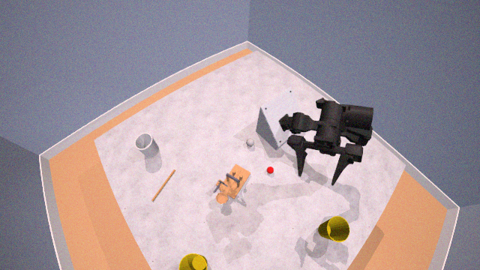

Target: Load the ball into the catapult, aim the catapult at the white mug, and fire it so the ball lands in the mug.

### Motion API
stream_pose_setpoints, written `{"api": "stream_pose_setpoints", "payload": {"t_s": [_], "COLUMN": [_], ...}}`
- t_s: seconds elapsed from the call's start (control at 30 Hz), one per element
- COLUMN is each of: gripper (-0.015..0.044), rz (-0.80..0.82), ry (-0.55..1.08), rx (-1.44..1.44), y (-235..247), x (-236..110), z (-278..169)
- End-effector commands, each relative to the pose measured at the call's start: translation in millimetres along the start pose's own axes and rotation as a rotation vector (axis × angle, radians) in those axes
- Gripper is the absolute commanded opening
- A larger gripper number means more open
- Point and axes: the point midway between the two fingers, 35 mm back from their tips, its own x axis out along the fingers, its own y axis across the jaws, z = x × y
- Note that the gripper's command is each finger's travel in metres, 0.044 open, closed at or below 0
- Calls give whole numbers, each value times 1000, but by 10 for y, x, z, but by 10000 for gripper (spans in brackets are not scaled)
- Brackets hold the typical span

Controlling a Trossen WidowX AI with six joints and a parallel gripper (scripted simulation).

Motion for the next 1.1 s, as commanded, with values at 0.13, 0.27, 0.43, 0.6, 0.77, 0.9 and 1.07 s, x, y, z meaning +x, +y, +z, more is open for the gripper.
{"api": "stream_pose_setpoints", "payload": {"t_s": [0.13,0.27,0.43,0.6,0.77,0.9,1.07], "gripper": [440,440,440,440,440,440,440], "rz": [7,23,51,86,129,171,232], "ry": [10,29,49,69,93,114,136], "rx": [65,188,350,513,666,785,940], "y": [55,169,328,506,704,877,1103], "x": [25,73,141,212,299,372,452], "z": [-61,-168,-297,-406,-497,-548,-580]}}
